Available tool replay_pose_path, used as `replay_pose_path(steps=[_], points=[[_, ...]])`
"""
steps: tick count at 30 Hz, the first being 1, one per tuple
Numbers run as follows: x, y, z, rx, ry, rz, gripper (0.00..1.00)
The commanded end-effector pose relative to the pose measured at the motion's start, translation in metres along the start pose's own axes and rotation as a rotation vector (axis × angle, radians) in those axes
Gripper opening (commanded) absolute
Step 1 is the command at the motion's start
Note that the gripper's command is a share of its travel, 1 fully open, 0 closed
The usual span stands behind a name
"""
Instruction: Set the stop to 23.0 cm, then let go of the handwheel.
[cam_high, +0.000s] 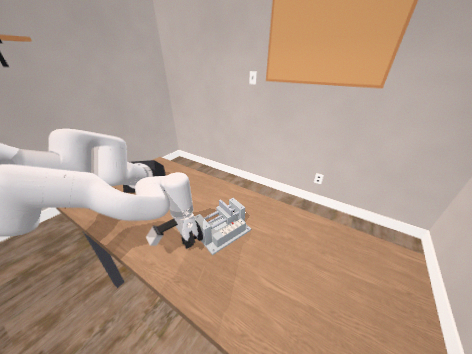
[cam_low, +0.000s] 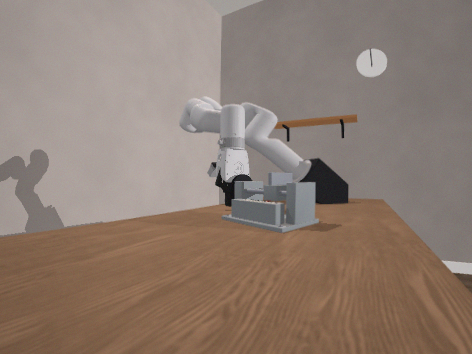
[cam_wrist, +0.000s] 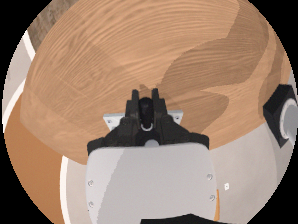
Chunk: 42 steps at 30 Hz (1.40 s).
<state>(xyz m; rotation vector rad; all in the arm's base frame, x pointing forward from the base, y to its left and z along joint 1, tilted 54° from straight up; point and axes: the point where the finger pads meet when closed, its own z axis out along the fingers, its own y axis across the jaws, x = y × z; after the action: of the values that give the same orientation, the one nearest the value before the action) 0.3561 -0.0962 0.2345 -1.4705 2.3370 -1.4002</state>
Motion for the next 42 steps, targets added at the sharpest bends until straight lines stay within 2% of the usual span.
replay_pose_path(steps=[1,42], points=[[0.0,0.005,0.0,0.002,-0.001,0.0,0.06],[0.0,0.03,-0.011,0.002,-0.001,0.0,0.06]])
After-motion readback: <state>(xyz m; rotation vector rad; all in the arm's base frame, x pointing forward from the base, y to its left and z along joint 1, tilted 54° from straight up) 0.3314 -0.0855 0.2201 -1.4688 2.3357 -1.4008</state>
